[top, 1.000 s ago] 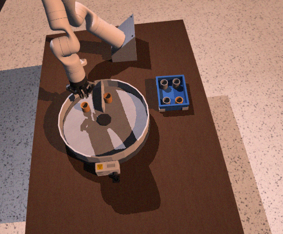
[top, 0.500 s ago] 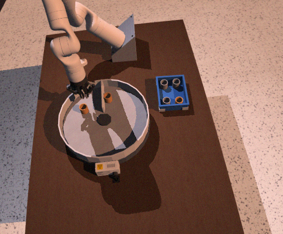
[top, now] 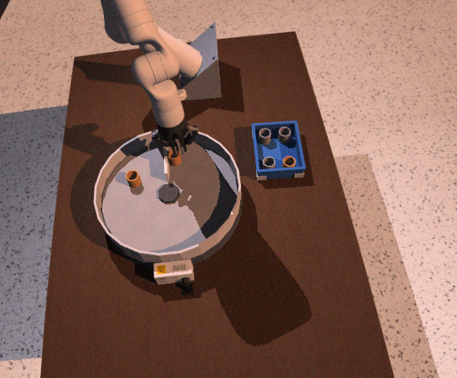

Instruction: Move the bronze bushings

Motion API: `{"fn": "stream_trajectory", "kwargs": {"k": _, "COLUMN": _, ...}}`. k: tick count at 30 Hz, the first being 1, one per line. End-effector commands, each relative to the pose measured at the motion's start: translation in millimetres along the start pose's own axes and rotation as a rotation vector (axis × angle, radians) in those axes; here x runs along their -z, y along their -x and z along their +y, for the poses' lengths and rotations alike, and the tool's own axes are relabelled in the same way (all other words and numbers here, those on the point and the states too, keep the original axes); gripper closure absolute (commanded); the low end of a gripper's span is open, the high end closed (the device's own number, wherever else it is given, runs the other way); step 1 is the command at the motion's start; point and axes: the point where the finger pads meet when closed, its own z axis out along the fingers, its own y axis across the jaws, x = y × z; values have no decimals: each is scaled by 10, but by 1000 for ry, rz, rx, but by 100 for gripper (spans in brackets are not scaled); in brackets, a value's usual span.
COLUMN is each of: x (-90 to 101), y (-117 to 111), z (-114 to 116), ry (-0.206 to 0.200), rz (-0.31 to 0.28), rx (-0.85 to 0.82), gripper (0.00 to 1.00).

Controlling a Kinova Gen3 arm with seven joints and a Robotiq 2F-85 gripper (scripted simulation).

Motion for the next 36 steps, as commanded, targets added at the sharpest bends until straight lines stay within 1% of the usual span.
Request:
{"fn": "stream_trajectory", "kwargs": {"k": 1, "x": -52, "y": 42, "z": 410, "ry": -36, "rz": -8, "rx": 37, "gripper": 88}}
{"fn": "stream_trajectory", "kwargs": {"k": 4, "x": -67, "y": 44, "z": 818, "ry": -36, "rz": -8, "rx": 37, "gripper": 88}}
{"fn": "stream_trajectory", "kwargs": {"k": 6, "x": -67, "y": 44, "z": 818, "ry": -36, "rz": -8, "rx": 37, "gripper": 88}}
{"fn": "stream_trajectory", "kwargs": {"k": 8, "x": -82, "y": 45, "z": 1213, "ry": -36, "rz": -8, "rx": 37, "gripper": 88}}
{"fn": "stream_trajectory", "kwargs": {"k": 17, "x": -124, "y": 51, "z": 2341, "ry": -36, "rz": -8, "rx": 36, "gripper": 88}}
{"fn": "stream_trajectory", "kwargs": {"k": 19, "x": -135, "y": 45, "z": 2566, "ry": -36, "rz": -7, "rx": 37, "gripper": 88}}
{"fn": "stream_trajectory", "kwargs": {"k": 21, "x": -139, "y": 52, "z": 2735, "ry": -36, "rz": -8, "rx": 36, "gripper": 88}}
{"fn": "stream_trajectory", "kwargs": {"k": 23, "x": -139, "y": 52, "z": 2735, "ry": -36, "rz": -8, "rx": 36, "gripper": 88}}
{"fn": "stream_trajectory", "kwargs": {"k": 26, "x": -146, "y": 53, "z": 2919, "ry": -36, "rz": -8, "rx": 36, "gripper": 88}}
{"fn": "stream_trajectory", "kwargs": {"k": 29, "x": -152, "y": 48, "z": 3023, "ry": -36, "rz": -7, "rx": 37, "gripper": 88}}
{"fn": "stream_trajectory", "kwargs": {"k": 36, "x": -154, "y": 45, "z": 3066, "ry": -36, "rz": -7, "rx": 37, "gripper": 88}}
